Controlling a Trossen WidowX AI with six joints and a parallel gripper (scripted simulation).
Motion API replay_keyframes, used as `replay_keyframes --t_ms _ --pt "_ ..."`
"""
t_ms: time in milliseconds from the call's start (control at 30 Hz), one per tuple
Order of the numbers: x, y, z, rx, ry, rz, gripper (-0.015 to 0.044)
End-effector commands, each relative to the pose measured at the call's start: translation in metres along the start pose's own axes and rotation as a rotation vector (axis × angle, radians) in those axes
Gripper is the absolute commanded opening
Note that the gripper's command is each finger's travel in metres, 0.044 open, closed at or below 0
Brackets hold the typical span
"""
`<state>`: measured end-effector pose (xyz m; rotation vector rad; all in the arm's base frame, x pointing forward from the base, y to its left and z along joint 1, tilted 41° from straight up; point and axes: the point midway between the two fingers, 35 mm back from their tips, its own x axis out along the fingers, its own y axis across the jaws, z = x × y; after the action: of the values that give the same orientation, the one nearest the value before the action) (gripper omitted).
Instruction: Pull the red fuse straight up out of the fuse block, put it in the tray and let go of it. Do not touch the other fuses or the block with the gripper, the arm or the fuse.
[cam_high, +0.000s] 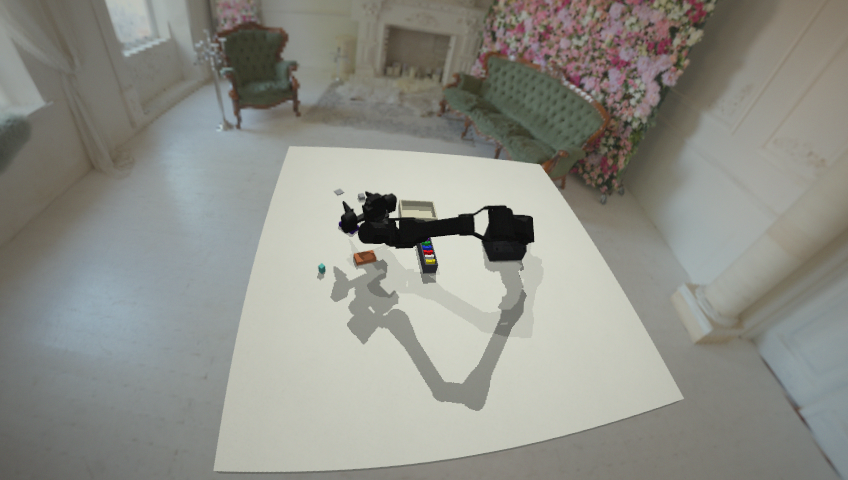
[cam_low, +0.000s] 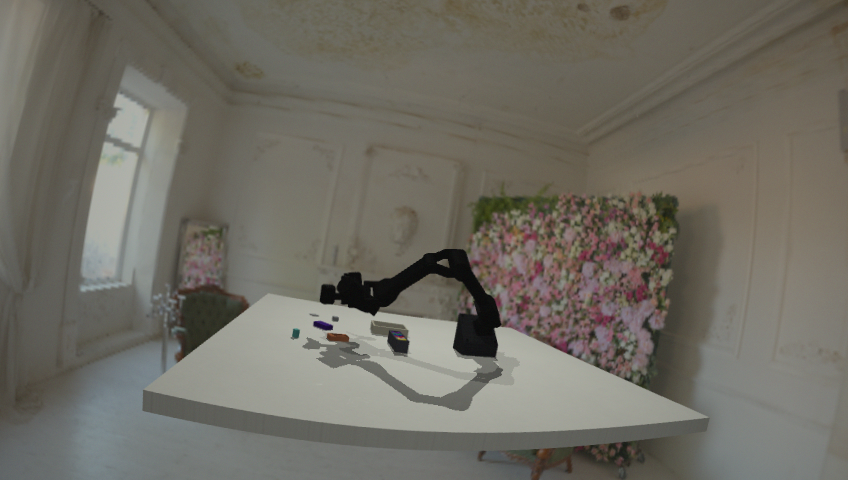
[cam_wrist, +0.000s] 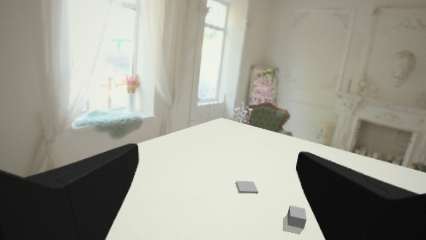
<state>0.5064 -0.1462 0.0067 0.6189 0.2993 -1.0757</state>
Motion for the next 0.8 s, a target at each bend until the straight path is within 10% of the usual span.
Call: replay_keyframes --t_ms 0,367,767 --pt "0.0 -0.001 -0.001 -0.016 0.013 0.0 0.0374" --pt "-0.067 -0.091 -0.05 -0.749 0.896 0.236 0.0085" --pt "-0.198 -0.129 -0.035 -0.748 1.431 0.842 0.0074"
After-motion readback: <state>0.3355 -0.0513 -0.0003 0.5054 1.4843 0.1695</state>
